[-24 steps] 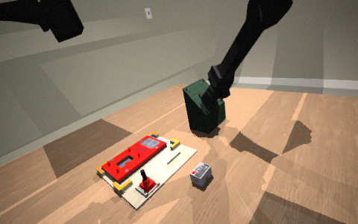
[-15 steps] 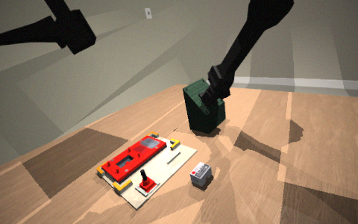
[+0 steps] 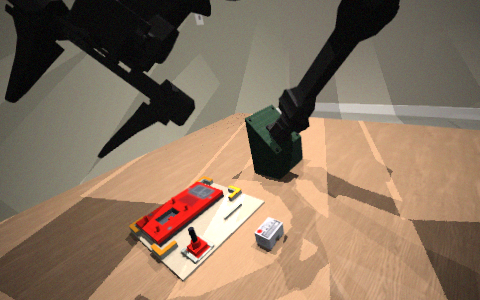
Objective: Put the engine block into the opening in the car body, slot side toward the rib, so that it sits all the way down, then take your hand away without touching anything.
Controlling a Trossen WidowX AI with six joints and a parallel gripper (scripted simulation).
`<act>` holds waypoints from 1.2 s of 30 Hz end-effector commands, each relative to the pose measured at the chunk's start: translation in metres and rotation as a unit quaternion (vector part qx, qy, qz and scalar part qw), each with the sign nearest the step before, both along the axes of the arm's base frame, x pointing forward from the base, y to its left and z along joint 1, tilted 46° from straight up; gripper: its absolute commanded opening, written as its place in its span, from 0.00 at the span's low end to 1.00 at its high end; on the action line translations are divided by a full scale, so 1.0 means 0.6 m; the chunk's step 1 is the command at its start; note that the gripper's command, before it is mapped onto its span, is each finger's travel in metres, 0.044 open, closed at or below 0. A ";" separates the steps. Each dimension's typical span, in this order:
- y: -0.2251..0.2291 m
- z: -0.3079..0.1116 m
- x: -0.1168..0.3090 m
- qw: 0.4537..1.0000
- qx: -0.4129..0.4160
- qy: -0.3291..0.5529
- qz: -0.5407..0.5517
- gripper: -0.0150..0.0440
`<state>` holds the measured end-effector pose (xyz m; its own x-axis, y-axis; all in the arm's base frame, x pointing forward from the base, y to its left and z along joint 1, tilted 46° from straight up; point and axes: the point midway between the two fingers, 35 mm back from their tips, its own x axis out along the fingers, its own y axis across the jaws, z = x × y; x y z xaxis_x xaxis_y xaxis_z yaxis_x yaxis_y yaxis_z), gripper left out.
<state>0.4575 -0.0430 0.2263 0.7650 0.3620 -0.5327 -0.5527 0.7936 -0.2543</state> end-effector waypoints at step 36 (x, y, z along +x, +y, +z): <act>0.209 -0.149 -0.337 0.796 0.246 0.551 -0.045 1.00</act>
<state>0.2739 0.0745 0.1378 0.0328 0.6870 -0.7259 -0.2364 0.7111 0.6622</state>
